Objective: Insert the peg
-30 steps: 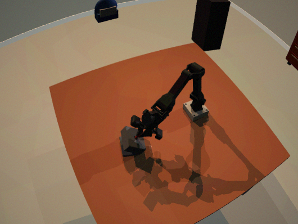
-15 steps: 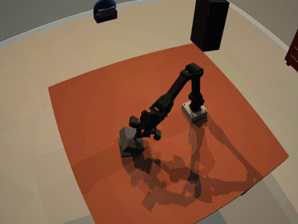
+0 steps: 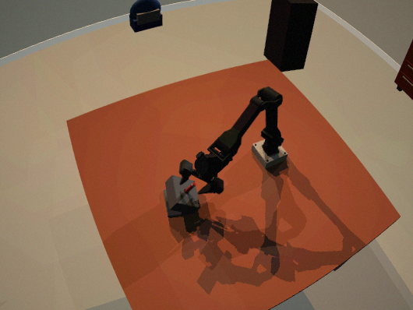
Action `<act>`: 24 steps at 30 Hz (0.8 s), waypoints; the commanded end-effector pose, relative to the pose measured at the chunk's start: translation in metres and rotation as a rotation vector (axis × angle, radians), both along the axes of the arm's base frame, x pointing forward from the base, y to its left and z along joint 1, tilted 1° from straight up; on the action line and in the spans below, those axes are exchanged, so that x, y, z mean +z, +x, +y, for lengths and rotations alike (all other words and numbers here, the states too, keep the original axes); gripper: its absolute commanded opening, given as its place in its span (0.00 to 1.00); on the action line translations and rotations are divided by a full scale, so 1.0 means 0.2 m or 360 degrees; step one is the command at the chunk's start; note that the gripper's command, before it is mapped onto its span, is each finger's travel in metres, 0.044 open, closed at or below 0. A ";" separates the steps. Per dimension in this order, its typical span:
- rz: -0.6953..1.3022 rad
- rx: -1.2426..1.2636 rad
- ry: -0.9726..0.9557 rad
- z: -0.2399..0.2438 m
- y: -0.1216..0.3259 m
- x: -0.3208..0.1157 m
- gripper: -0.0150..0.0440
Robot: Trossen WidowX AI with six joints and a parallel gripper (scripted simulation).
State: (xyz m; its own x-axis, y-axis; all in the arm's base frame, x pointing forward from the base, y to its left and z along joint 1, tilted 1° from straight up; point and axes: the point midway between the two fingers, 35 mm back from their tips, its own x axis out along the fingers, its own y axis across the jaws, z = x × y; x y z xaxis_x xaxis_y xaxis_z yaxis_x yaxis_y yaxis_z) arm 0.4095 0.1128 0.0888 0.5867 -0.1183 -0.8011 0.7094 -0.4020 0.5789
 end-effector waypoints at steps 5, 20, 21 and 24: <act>0.0001 -0.0001 0.0003 0.02 -0.04 0.06 1.00; 0.0006 0.0003 0.0005 0.04 -0.12 0.19 1.00; 0.0007 0.0003 0.0005 0.04 -0.12 0.19 1.00; 0.0008 0.0004 0.0005 0.05 -0.14 0.22 1.00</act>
State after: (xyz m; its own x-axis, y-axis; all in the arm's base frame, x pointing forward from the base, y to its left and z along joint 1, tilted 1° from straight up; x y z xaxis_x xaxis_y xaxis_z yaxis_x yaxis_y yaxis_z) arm 0.3843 0.1204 0.1267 0.5806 -0.1129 -0.8063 0.7159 -0.4010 0.5716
